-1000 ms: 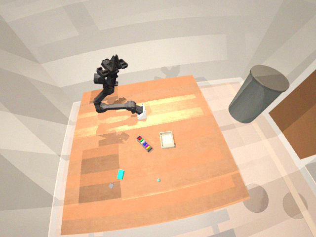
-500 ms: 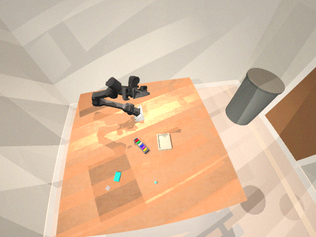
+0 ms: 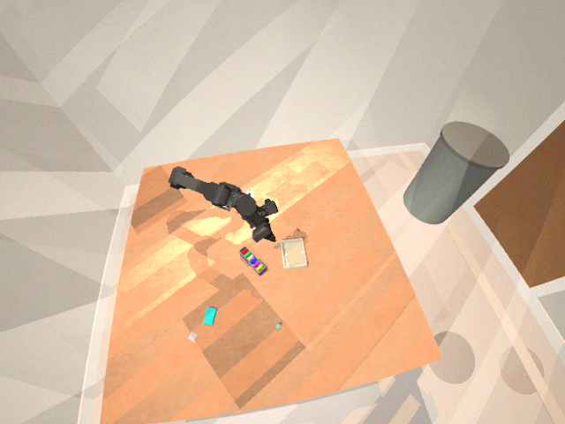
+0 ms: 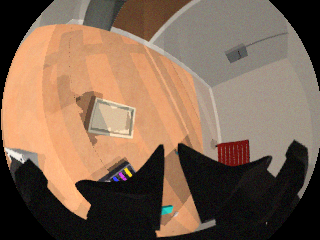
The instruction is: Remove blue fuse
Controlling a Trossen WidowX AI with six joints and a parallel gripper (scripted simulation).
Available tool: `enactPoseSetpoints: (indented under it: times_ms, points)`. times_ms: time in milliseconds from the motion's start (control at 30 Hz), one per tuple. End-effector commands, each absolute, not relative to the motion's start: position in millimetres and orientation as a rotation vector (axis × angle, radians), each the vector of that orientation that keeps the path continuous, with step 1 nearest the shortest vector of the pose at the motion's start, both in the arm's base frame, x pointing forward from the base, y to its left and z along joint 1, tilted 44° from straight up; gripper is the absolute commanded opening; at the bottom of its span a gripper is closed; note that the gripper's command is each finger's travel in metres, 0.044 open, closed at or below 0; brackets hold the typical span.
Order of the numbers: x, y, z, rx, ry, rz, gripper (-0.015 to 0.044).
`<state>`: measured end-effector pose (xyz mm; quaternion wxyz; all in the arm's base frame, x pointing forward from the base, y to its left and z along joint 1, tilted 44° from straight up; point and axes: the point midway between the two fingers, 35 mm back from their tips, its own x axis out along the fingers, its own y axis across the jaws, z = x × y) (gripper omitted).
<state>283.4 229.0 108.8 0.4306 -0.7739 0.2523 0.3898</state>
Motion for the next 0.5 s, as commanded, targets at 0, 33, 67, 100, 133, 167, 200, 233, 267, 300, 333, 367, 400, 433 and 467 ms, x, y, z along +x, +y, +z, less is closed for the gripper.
enactPoseSetpoints:
  times_ms: [0, 33, 67, 100, 133, 167, 200, 233, 267, 300, 333, 367, 400, 433, 467]
  points:
    - [298.9, 167.6, 82.4, -2.101, 0.951, 1.033, 0.0074]
    - [300.3, 152.5, 77.0, -2.132, 1.031, 1.059, 0.0074]
    - [301.1, 136.6, 72.1, -2.162, 1.117, 1.09, 0.0074]
    - [301.3, 120.9, 67.8, -2.188, 1.202, 1.127, 0.0074]
    - [300.9, 105.5, 64.3, -2.209, 1.288, 1.169, 0.0074]
    - [300.0, 90.4, 61.5, -2.225, 1.372, 1.216, 0.0074]
    - [299.0, 78.6, 59.6, -2.234, 1.439, 1.258, 0.0074]
    - [298.2, 71.7, 58.7, -2.238, 1.479, 1.285, 0.0074]
    - [298.0, 69.4, 58.4, -2.239, 1.492, 1.294, 0.0074]
    - [298.0, 69.4, 58.4, -2.239, 1.492, 1.294, 0.0074]
    - [298.0, 69.4, 58.4, -2.239, 1.492, 1.294, 0.0074]
    - [300.9, 68.2, 60.1, -2.239, 1.492, 1.294, 0.0074]
    - [302.7, 67.4, 61.2, -2.239, 1.492, 1.293, 0.0074]
    - [302.7, 67.4, 61.2, -2.239, 1.492, 1.293, 0.0074]
    - [302.7, 67.4, 61.2, -2.239, 1.492, 1.293, 0.0074]
